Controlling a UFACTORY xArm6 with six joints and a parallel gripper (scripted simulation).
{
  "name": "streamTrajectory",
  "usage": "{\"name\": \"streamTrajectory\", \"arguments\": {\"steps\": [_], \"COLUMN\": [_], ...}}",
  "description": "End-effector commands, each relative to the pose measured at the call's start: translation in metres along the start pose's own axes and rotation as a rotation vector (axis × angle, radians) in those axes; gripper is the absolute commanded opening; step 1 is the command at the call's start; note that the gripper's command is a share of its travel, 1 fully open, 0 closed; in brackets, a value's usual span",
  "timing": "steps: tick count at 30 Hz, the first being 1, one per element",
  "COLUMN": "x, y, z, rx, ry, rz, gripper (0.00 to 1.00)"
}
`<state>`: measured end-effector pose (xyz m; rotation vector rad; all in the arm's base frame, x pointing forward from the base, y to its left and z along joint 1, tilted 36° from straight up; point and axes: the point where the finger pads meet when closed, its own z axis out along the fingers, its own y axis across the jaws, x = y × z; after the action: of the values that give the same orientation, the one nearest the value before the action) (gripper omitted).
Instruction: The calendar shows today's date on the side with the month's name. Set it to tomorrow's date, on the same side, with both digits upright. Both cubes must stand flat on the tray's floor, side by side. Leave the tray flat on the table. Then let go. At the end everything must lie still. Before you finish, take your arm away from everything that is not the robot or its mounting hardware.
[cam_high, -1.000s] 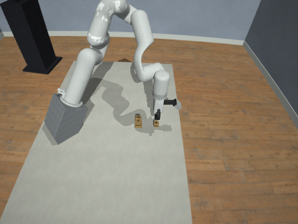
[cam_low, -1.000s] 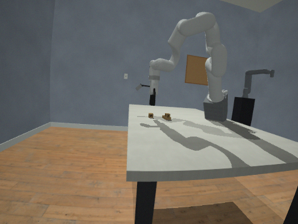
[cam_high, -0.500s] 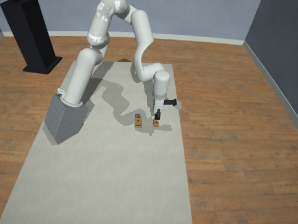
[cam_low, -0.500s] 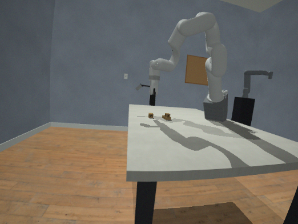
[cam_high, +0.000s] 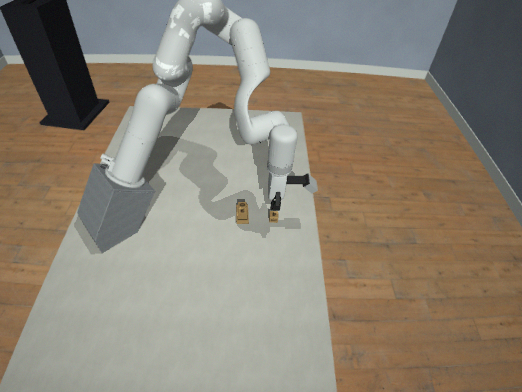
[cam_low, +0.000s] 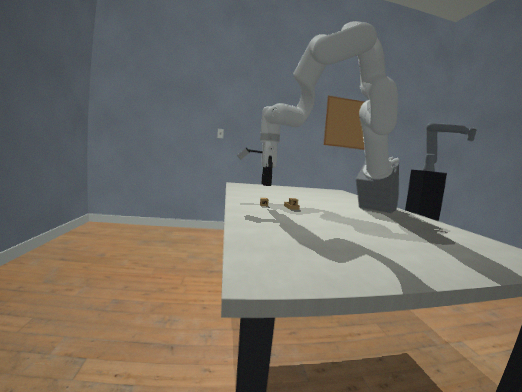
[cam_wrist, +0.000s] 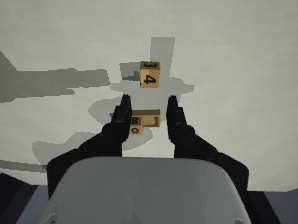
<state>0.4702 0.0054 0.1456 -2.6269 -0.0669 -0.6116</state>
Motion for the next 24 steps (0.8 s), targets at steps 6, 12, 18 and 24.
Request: {"name": "streamTrajectory", "arguments": {"steps": [6,12,18,24], "x": [0.001,0.001,0.002,0.002], "y": [0.000,0.000,0.000,0.000], "z": [0.009,0.016,0.026,0.032], "rx": [-0.001,-0.001,-0.001,-0.001], "ry": [0.003,0.003,0.003,0.003], "rz": [-0.001,-0.001,-0.001,-0.001], "gripper": [0.47,0.47,0.47,0.47]}}
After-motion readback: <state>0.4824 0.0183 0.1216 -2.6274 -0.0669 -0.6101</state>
